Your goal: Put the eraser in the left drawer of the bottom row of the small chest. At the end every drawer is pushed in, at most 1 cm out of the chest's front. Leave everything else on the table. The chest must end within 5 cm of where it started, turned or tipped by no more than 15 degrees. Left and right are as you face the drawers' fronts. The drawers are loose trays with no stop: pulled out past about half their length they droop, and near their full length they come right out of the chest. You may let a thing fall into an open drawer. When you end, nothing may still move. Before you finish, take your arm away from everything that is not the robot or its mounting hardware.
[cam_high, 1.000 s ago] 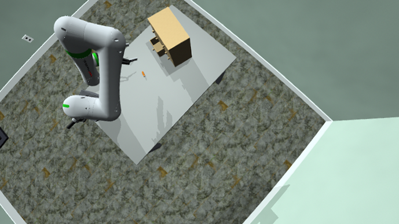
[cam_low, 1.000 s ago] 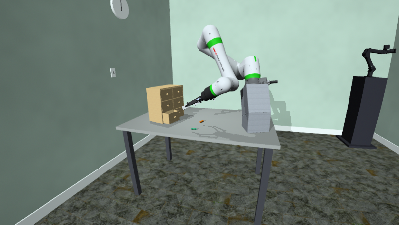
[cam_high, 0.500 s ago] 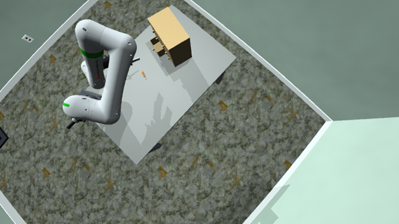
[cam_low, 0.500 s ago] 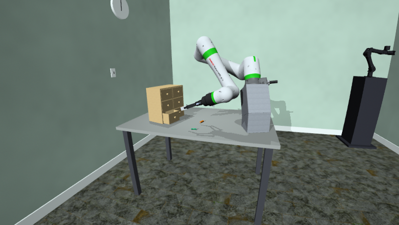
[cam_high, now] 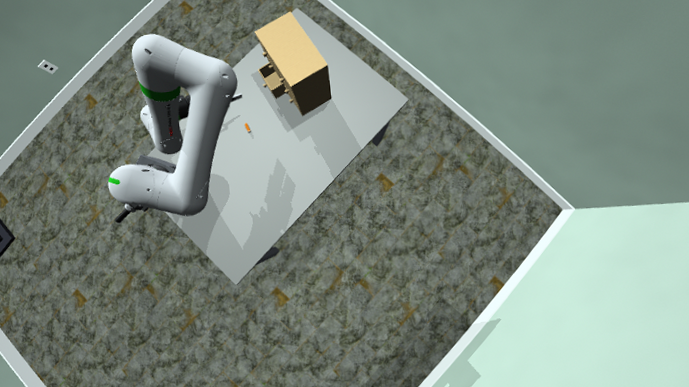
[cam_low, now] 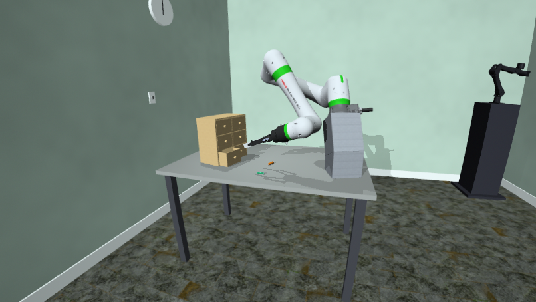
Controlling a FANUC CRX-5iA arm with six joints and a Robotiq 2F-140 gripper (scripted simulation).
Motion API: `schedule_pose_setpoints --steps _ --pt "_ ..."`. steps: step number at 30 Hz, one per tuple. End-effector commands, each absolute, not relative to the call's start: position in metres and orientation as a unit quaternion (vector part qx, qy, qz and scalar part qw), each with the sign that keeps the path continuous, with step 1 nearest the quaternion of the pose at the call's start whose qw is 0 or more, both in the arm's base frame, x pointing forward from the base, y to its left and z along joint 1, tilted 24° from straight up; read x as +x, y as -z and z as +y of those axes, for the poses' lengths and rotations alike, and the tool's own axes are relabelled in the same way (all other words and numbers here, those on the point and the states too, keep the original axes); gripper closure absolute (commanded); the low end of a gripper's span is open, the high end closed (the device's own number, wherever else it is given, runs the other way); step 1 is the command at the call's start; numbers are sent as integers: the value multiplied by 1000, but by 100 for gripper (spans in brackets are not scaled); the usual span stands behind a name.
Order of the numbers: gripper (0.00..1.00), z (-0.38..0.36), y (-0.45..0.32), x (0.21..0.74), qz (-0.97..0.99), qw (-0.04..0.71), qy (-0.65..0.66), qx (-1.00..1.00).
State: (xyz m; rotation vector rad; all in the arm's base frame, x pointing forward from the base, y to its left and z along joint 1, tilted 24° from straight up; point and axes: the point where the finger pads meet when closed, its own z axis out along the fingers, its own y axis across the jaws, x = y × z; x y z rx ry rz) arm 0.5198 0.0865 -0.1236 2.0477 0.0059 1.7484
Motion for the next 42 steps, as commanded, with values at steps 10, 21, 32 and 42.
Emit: schedule_pose_setpoints --steps 10,21,32,42 --pt "100 87 124 520 2 223 -633 741" --pt "100 82 130 526 2 223 -633 741" --pt "100 64 157 552 2 223 -633 741" --pt "100 42 190 585 2 223 -633 741"
